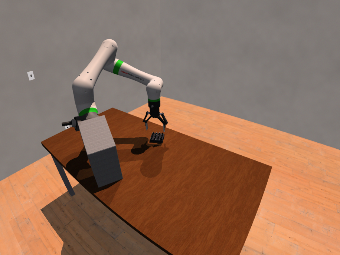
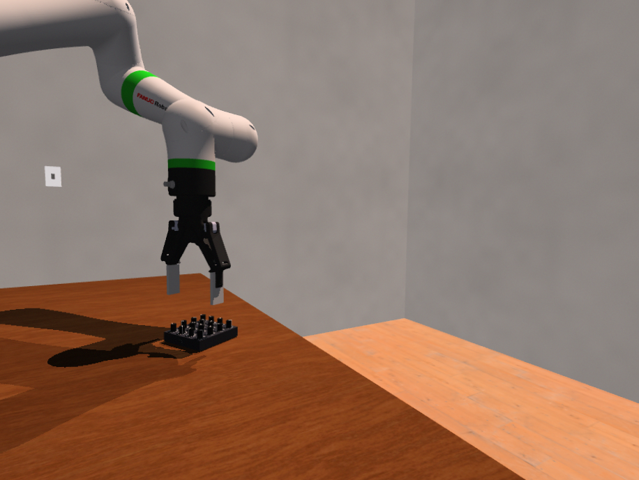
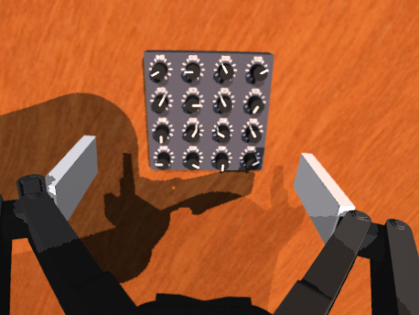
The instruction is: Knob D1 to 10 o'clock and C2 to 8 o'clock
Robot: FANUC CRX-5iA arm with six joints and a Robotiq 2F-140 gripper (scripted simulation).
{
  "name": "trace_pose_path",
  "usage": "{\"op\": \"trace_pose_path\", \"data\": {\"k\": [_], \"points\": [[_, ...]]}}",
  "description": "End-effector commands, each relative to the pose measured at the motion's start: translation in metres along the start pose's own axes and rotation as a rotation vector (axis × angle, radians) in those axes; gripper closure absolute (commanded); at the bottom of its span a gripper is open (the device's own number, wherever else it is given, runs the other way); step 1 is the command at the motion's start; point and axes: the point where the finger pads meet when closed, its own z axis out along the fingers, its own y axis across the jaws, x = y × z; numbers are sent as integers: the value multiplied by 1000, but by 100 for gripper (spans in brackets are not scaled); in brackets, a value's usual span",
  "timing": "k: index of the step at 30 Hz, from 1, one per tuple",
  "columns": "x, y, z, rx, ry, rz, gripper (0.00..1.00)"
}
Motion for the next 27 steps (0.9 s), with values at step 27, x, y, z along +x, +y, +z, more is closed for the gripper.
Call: {"op": "trace_pose_path", "data": {"k": [27], "points": [[-7, 1, 0, 0, 0, 0, 0]]}}
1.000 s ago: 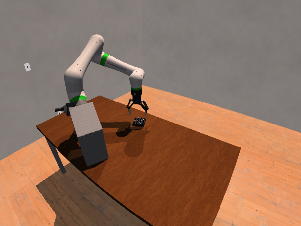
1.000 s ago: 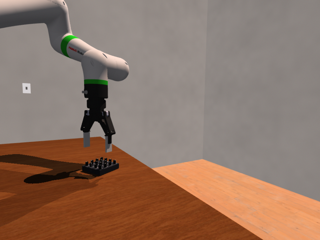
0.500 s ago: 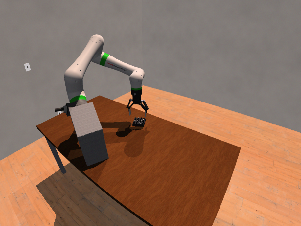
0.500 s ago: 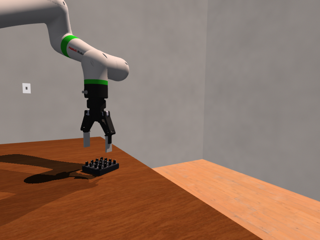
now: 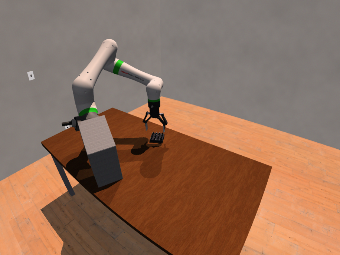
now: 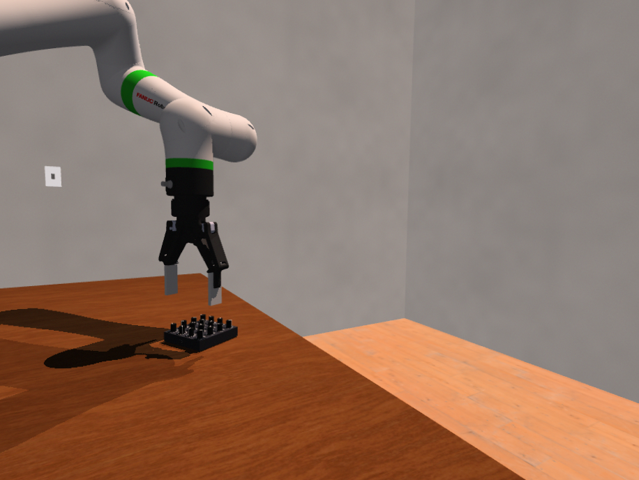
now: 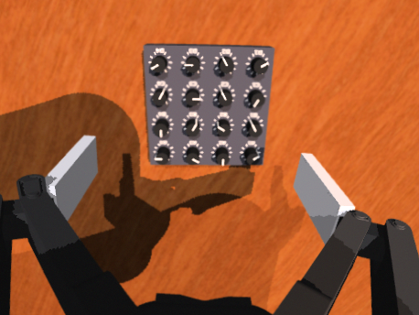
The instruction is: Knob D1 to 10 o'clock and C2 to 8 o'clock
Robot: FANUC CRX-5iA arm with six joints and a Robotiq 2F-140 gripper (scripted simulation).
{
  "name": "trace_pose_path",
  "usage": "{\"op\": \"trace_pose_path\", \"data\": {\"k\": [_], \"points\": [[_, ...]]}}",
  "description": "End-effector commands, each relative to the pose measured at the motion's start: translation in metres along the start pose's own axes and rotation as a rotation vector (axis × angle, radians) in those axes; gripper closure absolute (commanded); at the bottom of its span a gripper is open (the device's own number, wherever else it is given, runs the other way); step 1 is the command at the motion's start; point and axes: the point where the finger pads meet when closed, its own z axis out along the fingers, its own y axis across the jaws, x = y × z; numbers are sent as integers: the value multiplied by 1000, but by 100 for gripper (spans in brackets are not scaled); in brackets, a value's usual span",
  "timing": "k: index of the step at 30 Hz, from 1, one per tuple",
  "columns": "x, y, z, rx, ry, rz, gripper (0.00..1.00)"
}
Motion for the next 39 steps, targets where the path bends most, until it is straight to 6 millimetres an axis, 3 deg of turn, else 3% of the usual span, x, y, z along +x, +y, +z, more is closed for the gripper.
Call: {"op": "trace_pose_path", "data": {"k": [1, 24, 39], "points": [[-3, 0, 0, 0, 0, 0, 0], [-43, 4, 0, 0, 0, 0, 0], [-48, 4, 0, 0, 0, 0, 0]]}}
